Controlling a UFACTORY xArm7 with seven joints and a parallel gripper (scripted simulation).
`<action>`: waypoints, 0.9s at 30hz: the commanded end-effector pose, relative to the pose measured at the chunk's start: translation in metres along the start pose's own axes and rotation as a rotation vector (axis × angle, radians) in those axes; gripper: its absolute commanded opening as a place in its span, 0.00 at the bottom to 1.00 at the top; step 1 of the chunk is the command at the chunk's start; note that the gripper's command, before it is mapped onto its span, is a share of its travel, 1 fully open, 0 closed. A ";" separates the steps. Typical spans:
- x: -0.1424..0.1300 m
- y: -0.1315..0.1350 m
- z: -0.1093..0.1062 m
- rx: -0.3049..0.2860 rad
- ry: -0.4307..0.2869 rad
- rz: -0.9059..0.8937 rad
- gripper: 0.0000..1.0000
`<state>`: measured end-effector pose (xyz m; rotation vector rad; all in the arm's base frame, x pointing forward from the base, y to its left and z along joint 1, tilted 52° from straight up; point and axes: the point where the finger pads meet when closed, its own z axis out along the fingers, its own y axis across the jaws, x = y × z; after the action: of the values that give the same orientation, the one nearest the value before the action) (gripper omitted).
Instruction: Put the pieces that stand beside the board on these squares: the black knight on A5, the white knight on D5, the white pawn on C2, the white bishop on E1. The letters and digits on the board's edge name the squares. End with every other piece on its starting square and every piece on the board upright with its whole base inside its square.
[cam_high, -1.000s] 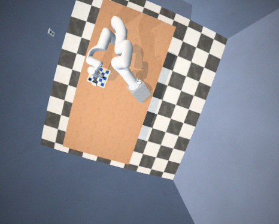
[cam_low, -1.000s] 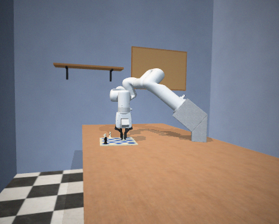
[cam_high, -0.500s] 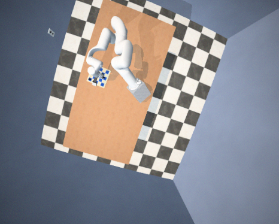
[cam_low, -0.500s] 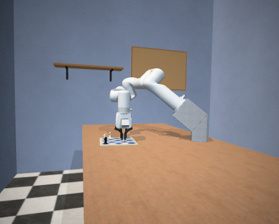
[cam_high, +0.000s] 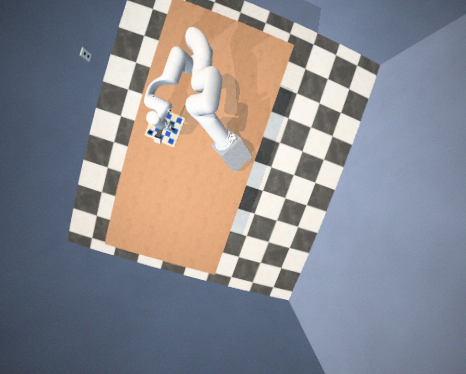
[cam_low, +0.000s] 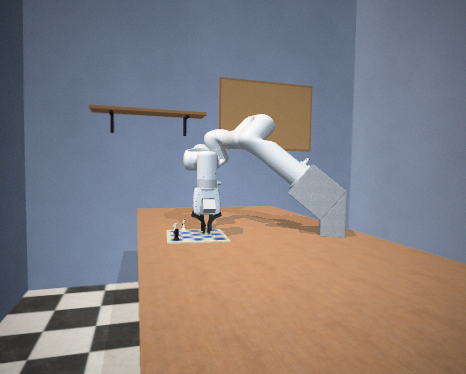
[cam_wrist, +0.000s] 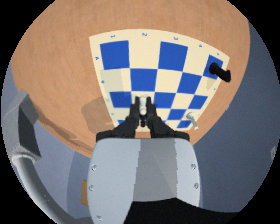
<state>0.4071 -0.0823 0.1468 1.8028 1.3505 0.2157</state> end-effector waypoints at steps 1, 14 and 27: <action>0.001 0.000 -0.001 -0.002 0.001 -0.001 0.00; 0.001 0.000 -0.001 -0.002 0.001 -0.001 0.00; 0.001 0.000 -0.001 -0.002 0.001 -0.001 0.21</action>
<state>0.4071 -0.0823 0.1468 1.8028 1.3505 0.2157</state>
